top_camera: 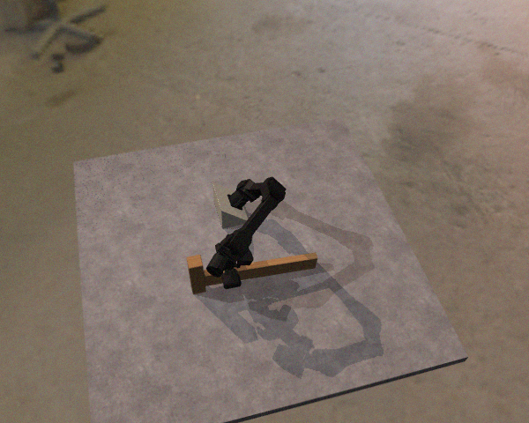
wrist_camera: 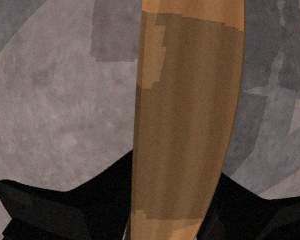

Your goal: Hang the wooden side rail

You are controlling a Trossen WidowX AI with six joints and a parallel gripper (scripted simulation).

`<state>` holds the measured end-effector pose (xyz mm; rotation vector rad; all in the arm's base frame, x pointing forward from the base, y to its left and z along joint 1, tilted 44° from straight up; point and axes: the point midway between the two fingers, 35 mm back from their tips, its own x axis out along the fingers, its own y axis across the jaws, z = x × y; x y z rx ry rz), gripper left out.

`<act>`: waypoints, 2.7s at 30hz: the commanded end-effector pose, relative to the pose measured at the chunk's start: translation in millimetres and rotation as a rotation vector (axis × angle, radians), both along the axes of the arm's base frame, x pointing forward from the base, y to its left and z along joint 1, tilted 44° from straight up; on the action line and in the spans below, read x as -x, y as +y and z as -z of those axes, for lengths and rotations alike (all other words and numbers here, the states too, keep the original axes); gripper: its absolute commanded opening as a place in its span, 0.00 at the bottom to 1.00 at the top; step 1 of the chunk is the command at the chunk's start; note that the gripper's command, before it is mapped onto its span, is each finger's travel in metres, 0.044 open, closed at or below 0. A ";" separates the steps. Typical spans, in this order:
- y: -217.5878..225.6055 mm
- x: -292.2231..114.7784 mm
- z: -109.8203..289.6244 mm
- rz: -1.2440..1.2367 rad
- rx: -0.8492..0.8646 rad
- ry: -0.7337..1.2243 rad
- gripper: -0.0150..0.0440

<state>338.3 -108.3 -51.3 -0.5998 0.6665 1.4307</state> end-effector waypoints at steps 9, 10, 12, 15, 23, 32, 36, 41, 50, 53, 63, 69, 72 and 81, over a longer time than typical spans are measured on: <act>-3.4 -0.8 1.0 0.007 0.007 -0.009 0.25; -3.3 -0.8 1.1 0.007 0.007 -0.009 0.25; -3.1 -0.8 1.4 0.007 0.007 -0.009 0.25; -2.8 -0.8 1.7 0.007 0.007 -0.009 0.25; -1.9 -0.9 2.7 0.007 0.007 -0.009 0.25; -0.8 -0.9 3.8 0.007 0.007 -0.009 0.25; -0.4 -0.9 4.3 0.007 0.007 -0.009 0.25; 0.2 -1.0 4.9 0.007 0.007 -0.009 0.25; 1.2 -1.0 6.0 0.007 0.007 -0.009 0.25; 1.6 -1.0 6.3 0.007 0.007 -0.009 0.25; 2.7 -1.1 7.6 0.007 0.007 -0.009 0.25; 3.4 -1.1 8.3 0.007 0.007 -0.009 0.25; 3.7 -1.2 8.7 0.007 0.007 -0.009 0.25; 4.7 -1.2 9.6 0.007 0.007 -0.009 0.25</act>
